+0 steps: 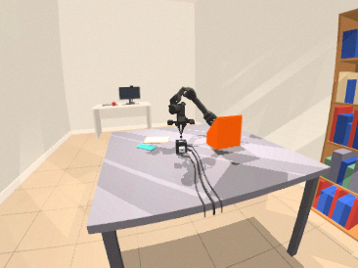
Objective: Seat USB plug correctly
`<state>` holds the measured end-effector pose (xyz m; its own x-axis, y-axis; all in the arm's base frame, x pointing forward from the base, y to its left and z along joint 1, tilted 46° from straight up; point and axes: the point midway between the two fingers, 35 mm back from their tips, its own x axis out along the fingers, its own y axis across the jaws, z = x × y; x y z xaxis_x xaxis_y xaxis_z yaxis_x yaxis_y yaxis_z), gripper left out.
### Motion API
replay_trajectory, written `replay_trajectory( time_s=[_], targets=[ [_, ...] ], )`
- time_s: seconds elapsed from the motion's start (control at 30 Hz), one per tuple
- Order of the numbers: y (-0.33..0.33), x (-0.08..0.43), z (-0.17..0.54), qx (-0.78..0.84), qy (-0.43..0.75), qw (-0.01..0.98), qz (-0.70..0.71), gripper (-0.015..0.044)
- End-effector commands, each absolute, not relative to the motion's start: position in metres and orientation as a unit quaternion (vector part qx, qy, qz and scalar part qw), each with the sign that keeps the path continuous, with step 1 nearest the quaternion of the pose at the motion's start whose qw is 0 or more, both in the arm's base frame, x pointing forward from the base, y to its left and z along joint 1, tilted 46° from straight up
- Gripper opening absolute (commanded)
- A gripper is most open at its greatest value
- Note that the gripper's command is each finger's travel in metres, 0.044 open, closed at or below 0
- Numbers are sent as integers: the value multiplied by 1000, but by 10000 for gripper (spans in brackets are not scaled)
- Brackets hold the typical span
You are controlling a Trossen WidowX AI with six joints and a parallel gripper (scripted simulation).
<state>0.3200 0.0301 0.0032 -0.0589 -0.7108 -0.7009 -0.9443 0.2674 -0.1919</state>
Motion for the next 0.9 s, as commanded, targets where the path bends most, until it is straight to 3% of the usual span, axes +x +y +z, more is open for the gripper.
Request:
replay_trajectory(
  time_s=[0.0,0.5,0.87],
  targets=[
    [33,322,6,-582,709,366,160,0],
    [37,321,10,-580,710,368,156,0],
    [36,321,9,-528,725,438,63,0]
  ],
)
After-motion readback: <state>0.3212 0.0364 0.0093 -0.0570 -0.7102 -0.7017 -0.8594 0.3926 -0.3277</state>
